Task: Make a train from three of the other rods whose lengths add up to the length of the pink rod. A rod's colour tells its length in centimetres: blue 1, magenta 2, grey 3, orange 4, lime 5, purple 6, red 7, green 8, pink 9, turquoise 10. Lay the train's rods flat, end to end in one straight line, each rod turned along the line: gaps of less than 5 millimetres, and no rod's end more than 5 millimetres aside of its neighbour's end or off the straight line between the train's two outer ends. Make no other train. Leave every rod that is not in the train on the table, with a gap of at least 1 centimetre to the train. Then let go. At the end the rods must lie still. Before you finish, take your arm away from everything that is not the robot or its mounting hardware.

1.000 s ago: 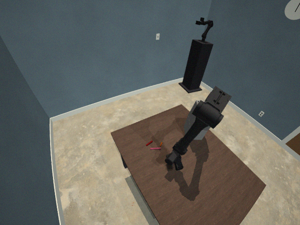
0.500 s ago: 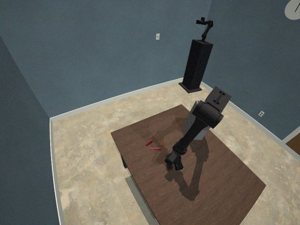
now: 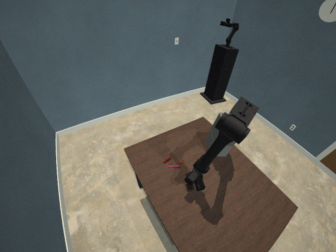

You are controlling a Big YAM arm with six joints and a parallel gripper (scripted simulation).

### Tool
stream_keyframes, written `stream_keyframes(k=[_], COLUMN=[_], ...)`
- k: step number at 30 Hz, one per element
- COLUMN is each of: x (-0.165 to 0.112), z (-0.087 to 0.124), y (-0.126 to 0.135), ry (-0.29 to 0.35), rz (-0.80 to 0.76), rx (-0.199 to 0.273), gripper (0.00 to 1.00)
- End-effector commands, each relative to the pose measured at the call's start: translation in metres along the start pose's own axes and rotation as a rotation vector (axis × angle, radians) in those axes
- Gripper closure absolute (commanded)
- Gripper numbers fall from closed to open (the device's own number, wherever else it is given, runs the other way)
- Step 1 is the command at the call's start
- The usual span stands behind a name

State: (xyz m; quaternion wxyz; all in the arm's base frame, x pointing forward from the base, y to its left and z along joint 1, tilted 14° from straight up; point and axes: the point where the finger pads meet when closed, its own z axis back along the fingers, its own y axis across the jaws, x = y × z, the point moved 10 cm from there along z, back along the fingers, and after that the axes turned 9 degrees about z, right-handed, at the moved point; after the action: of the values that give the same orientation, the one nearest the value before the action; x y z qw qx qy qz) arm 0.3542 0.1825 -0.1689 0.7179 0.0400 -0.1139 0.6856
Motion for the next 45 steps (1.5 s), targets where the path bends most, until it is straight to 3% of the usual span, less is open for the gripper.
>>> stream_keyframes(k=[1, 45], x=[-0.0027, -0.0038], z=[0.005, 0.0033], y=[0.0001, -0.0013], ry=[0.003, -0.005], rz=[0.003, 0.003], rx=[0.003, -0.012], gripper=[0.95, 0.95])
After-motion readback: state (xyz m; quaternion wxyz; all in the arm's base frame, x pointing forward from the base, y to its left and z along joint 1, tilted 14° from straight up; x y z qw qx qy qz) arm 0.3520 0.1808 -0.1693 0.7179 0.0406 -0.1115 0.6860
